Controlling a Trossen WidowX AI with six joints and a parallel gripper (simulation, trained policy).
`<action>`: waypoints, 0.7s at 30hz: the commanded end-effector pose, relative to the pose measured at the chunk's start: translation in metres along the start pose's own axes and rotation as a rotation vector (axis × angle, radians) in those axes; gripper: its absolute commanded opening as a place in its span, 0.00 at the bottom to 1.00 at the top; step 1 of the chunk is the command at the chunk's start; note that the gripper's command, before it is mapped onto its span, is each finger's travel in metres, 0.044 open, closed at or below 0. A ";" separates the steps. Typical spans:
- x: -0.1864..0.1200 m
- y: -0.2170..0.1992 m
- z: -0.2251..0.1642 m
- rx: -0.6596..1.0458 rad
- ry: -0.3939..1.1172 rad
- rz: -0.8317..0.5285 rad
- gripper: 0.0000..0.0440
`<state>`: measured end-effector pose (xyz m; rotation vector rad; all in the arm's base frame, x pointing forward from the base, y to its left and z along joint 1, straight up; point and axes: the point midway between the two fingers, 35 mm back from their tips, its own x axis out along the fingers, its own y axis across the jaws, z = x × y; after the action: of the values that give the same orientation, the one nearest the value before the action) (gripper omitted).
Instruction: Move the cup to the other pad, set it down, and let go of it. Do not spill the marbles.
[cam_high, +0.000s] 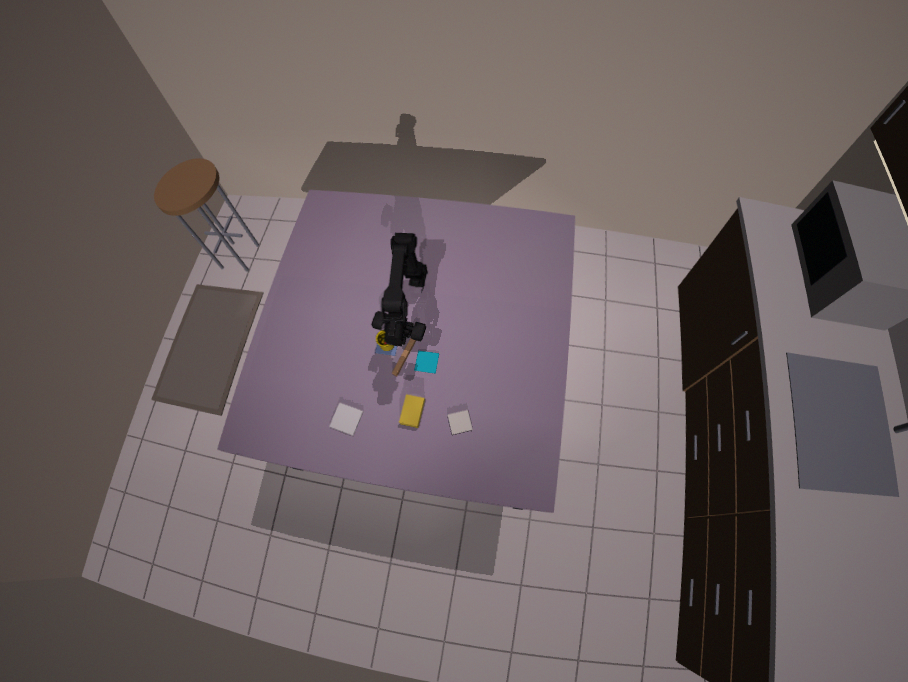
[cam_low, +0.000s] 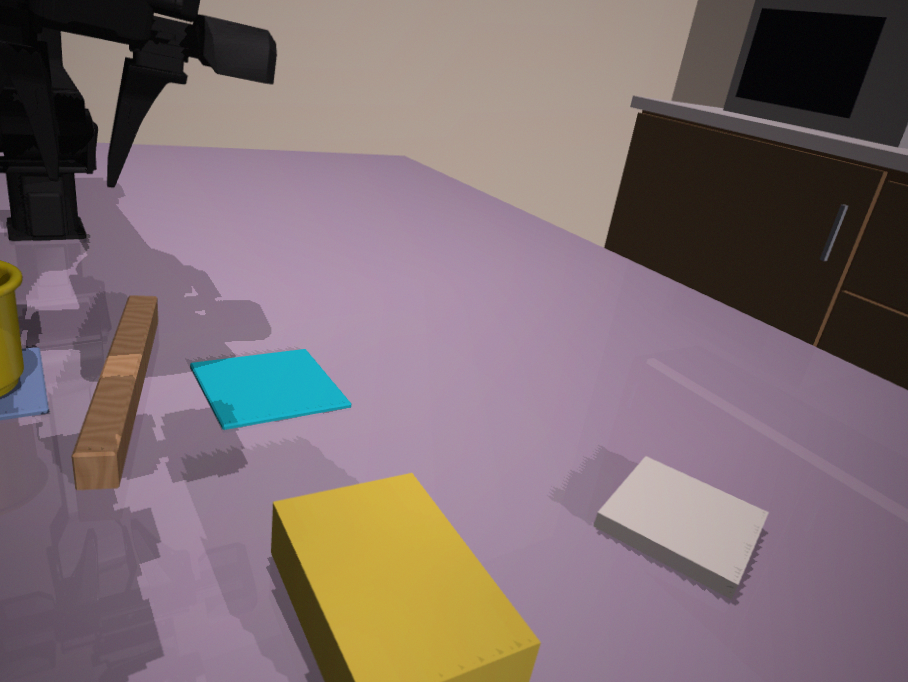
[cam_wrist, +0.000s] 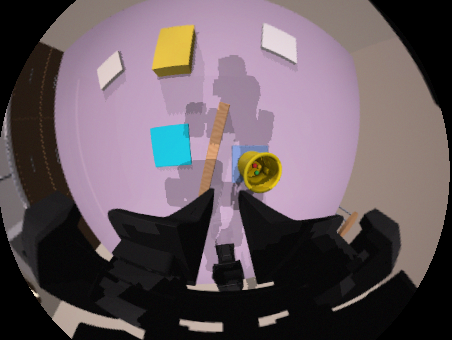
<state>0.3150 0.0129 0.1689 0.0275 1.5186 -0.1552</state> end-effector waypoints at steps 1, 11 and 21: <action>0.011 -0.009 -0.002 -0.005 0.030 -0.015 0.30; 0.037 -0.025 -0.004 -0.019 0.072 -0.030 0.35; 0.066 -0.037 -0.006 -0.059 0.107 -0.031 0.39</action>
<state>0.3096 -0.0232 0.1168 -0.0202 1.6135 -0.1447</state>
